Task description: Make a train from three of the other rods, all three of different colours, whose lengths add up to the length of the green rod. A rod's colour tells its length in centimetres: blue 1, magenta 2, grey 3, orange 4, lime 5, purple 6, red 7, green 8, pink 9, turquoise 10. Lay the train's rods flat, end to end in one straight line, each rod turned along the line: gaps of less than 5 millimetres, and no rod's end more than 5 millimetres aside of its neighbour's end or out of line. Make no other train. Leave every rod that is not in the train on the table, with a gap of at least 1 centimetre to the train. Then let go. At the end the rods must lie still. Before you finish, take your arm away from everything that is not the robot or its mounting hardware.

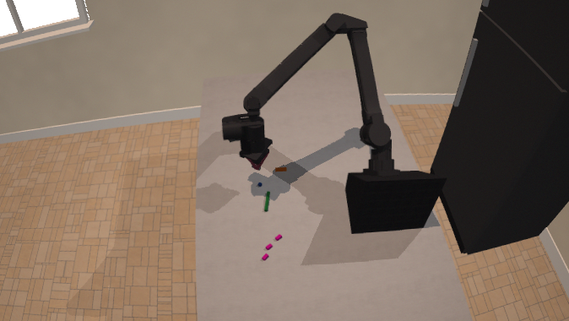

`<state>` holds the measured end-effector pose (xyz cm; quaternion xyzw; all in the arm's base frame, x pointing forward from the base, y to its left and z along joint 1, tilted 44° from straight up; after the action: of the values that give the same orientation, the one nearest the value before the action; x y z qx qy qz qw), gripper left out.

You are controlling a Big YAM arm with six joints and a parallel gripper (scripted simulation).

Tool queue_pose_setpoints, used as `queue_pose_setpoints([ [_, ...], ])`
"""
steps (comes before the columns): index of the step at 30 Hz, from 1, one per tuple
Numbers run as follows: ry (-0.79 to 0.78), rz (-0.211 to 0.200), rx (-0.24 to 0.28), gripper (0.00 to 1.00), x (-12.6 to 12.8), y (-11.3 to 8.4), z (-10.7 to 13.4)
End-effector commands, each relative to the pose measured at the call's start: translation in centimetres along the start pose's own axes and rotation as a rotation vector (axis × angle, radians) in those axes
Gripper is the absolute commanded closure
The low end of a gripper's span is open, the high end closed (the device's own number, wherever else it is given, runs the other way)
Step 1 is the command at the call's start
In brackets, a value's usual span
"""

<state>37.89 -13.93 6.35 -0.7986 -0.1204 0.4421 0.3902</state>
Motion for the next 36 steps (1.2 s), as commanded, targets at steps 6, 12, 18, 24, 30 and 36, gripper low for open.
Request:
queue_pose_setpoints([
  [6,0.19,-0.012,-0.035,0.96,-1.8,-1.3,-3.2],
  [12,0.252,-0.01,-0.035,0.96,-2.5,-1.3,-3.7],
  [18,0.223,-0.011,-0.036,0.96,-1.1,-1.4,-2.8],
  [24,0.221,-0.01,-0.034,0.96,-1.1,-1.3,-2.6],
  [30,0.227,-0.008,-0.031,0.96,-1.0,-0.7,-2.5],
  [36,0.216,0.011,-0.005,0.96,-1.9,1.1,-1.9],
])
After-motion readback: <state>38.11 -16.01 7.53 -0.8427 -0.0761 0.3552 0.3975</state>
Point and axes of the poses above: the point where the finger pads meet when closed, its own y axis out along the fingers, its own x axis across the jaws, z = x × y, the point moved 5 cm from there along -y, back along the fingers, and after that the axes turned 4 degrees about -y, right-handed, at the moved point
